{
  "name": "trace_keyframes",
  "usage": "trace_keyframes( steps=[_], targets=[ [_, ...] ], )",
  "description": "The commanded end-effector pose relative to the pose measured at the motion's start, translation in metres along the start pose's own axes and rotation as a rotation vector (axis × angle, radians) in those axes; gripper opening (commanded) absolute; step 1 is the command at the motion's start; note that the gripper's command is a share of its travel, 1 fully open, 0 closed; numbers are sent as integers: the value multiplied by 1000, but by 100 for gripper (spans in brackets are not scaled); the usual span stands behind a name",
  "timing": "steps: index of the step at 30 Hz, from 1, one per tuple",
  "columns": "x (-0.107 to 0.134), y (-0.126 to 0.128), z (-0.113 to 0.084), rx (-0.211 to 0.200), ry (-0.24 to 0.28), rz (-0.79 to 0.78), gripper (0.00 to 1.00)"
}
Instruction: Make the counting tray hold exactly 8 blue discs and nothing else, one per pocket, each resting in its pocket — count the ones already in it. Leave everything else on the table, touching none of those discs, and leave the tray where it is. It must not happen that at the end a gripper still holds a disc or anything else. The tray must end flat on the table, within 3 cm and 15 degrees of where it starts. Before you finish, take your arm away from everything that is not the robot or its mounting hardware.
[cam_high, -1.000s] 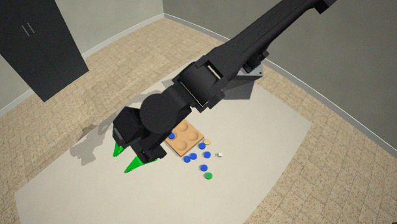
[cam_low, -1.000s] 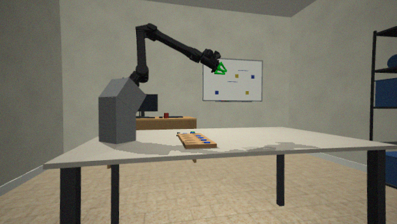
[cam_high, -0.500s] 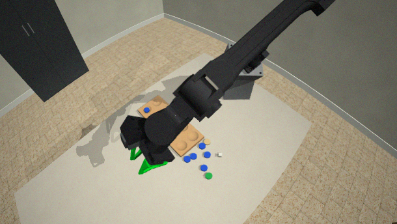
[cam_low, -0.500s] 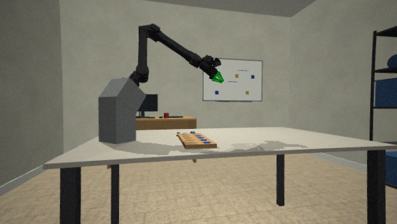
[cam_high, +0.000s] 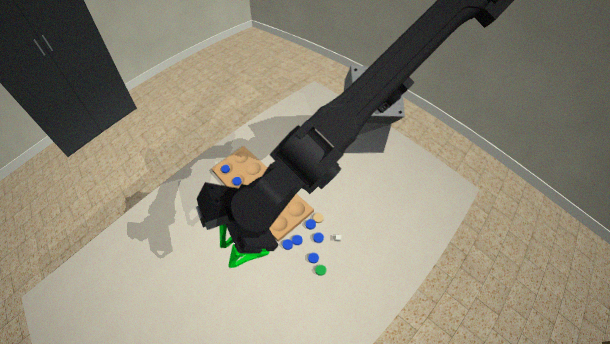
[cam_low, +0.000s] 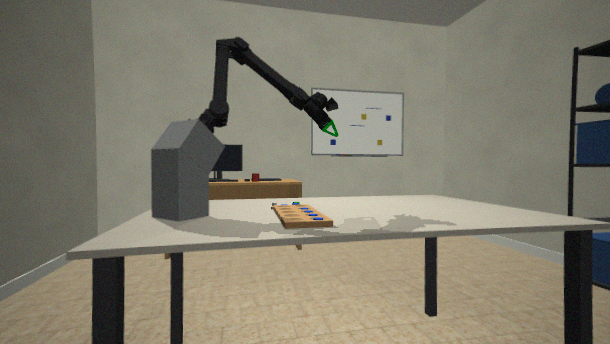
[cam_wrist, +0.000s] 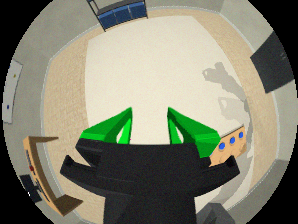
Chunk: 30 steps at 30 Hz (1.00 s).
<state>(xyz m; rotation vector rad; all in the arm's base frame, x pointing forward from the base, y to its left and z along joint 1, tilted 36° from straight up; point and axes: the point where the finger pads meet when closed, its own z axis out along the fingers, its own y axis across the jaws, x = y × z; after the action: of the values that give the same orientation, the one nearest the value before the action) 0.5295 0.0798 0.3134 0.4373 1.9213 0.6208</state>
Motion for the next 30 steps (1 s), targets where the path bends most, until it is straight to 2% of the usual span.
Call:
trace_keyframes(
  steps=[1, 2, 3, 7, 8, 12, 13, 17, 18, 24, 25, 28, 29, 30],
  targets=[
    [15, -1, 11, -1, 30, 59, 46],
    [14, -1, 11, 0, 29, 59, 46],
    [42, -9, 16, 21, 97, 146, 46],
    [41, -9, 17, 18, 94, 145, 46],
    [66, -15, 21, 37, 149, 229, 46],
    [62, -13, 22, 25, 136, 227, 46],
    [89, -21, 24, 57, 199, 310, 46],
    [86, -19, 25, 47, 188, 308, 46],
    [111, -27, 27, 81, 246, 388, 46],
    [108, -25, 27, 70, 235, 386, 46],
    [133, -33, 28, 108, 290, 463, 46],
    [130, -31, 28, 98, 282, 462, 46],
    [153, -39, 28, 138, 330, 535, 46],
    [153, -39, 28, 138, 330, 535, 46]
  ],
)
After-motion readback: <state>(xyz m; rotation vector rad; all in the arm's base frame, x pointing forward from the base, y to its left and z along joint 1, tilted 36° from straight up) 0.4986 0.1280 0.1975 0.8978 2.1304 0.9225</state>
